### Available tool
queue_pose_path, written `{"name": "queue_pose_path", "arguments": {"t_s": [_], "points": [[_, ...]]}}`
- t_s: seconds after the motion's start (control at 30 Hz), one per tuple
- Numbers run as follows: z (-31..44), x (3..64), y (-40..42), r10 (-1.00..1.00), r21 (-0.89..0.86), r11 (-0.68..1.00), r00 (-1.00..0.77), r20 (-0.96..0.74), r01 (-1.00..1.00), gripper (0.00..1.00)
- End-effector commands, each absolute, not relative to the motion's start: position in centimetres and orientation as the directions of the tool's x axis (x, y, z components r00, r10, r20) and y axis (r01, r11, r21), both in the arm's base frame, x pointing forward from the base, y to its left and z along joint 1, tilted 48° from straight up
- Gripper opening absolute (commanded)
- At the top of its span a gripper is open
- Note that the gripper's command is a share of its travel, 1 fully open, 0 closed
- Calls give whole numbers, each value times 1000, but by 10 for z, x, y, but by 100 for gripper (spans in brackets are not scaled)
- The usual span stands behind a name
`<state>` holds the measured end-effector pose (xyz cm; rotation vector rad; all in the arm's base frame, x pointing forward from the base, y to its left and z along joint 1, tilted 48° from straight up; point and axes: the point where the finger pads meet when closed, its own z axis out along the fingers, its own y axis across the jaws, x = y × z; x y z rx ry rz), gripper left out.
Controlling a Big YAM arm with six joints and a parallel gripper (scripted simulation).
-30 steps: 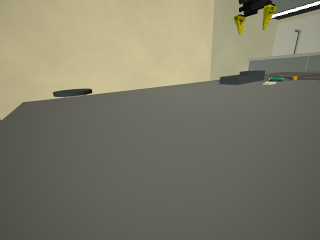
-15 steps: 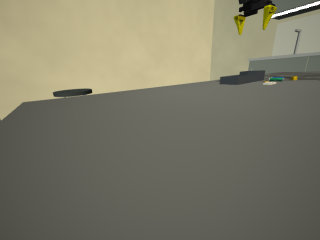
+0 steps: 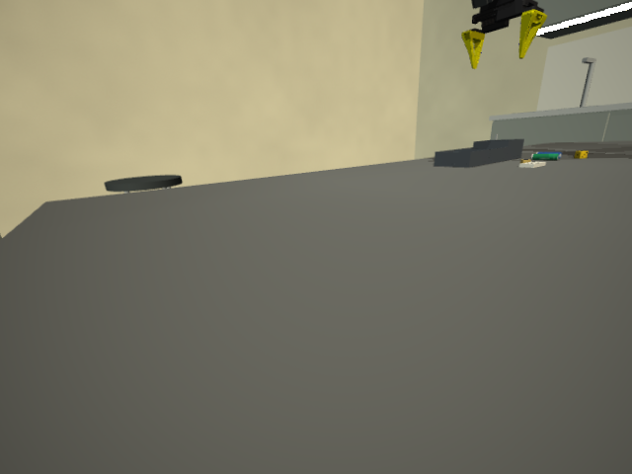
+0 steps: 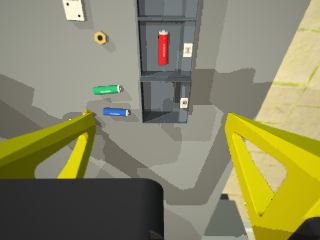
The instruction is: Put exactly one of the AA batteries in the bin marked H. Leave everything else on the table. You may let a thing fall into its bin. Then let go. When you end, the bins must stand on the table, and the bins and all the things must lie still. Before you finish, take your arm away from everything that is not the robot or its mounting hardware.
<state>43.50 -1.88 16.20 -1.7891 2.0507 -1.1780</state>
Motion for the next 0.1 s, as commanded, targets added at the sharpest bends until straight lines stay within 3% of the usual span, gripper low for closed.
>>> {"name": "queue_pose_path", "arguments": {"t_s": [0.0, 0.07], "points": [[186, 443, -23, -898, -683, -26, -283, 336, -730, 100], [186, 443, -23, -898, -683, -26, -283, 336, -730, 100]]}}
